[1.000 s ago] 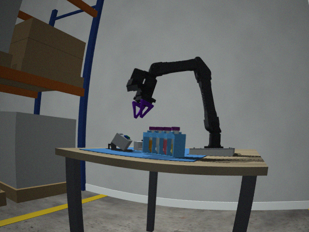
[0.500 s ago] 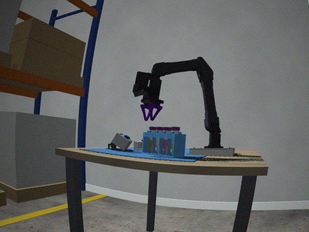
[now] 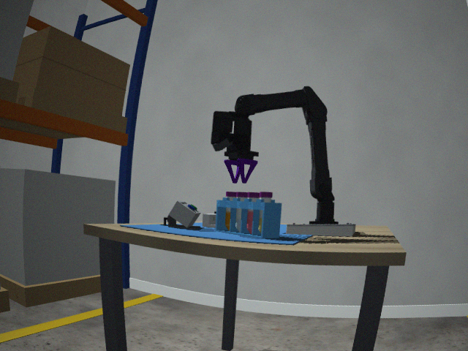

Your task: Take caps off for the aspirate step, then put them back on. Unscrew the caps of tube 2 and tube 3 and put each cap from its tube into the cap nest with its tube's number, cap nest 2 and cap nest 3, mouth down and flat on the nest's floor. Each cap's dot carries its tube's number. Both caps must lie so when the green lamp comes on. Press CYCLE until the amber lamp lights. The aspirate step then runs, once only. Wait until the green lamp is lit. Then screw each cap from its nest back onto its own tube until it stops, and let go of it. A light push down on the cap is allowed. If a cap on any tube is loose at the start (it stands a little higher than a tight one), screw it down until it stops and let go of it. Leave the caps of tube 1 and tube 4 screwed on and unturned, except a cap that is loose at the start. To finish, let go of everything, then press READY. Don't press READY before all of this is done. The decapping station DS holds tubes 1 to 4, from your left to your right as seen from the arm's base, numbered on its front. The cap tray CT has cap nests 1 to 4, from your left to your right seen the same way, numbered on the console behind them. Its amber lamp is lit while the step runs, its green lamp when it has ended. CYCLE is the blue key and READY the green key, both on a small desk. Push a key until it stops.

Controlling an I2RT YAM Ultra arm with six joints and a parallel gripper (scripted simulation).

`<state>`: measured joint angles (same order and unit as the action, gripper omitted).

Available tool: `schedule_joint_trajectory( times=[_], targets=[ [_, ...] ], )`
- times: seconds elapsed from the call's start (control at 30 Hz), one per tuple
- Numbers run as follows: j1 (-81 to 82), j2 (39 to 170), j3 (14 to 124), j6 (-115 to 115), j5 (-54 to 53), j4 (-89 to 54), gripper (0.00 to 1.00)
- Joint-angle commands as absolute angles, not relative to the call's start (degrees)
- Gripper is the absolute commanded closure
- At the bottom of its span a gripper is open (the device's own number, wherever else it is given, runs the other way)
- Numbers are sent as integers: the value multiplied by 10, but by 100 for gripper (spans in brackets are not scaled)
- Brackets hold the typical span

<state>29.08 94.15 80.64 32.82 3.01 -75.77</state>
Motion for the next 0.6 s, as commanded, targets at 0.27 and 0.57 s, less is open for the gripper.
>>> schedule_joint_trajectory(
  times=[0.27,0.57],
  targets=[
    [292,939,813,331,34,-765,51],
    [374,935,803,10,34,-764,51]
  ],
)
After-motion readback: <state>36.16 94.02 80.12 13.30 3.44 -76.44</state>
